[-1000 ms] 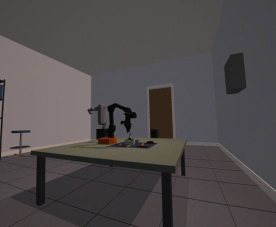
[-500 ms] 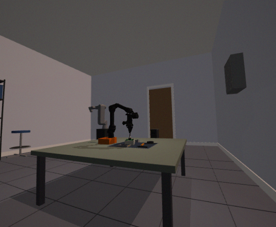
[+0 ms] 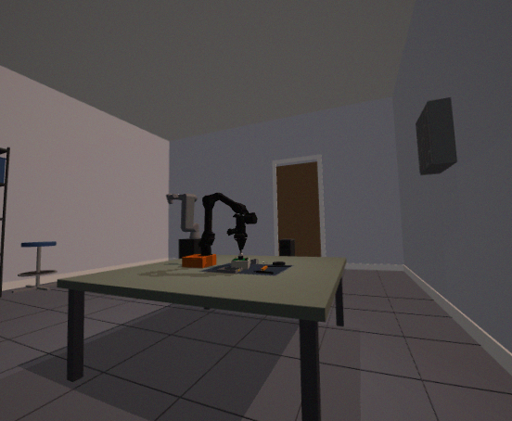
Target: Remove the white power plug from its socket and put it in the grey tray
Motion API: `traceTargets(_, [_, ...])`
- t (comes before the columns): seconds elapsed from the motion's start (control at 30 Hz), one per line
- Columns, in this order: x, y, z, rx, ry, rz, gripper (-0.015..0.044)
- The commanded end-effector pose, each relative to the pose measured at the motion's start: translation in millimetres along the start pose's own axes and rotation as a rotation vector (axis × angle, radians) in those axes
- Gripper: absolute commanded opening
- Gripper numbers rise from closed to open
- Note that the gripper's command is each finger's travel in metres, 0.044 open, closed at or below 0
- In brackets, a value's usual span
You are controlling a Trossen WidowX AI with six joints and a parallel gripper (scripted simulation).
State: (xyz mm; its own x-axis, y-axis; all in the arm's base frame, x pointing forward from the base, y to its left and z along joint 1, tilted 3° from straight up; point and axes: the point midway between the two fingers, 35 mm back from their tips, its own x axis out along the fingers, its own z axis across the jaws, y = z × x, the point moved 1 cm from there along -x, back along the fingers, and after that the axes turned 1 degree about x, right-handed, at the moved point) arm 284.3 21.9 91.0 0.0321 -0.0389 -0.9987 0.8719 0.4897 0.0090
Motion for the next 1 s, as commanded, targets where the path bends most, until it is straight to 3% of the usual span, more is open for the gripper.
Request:
traceTargets(0.0, [4.1, -0.4, 0.4, 0.002, -0.001, -0.008, 0.0430])
traceTargets(0.07, [4.1, -0.4, 0.4, 0.002, -0.001, -0.008, 0.0430])
traceTargets(0.6, [4.1, -0.4, 0.4, 0.002, -0.001, -0.008, 0.0010])
traceTargets(0.97, [4.1, -0.4, 0.4, 0.002, -0.001, -0.008, 0.0000])
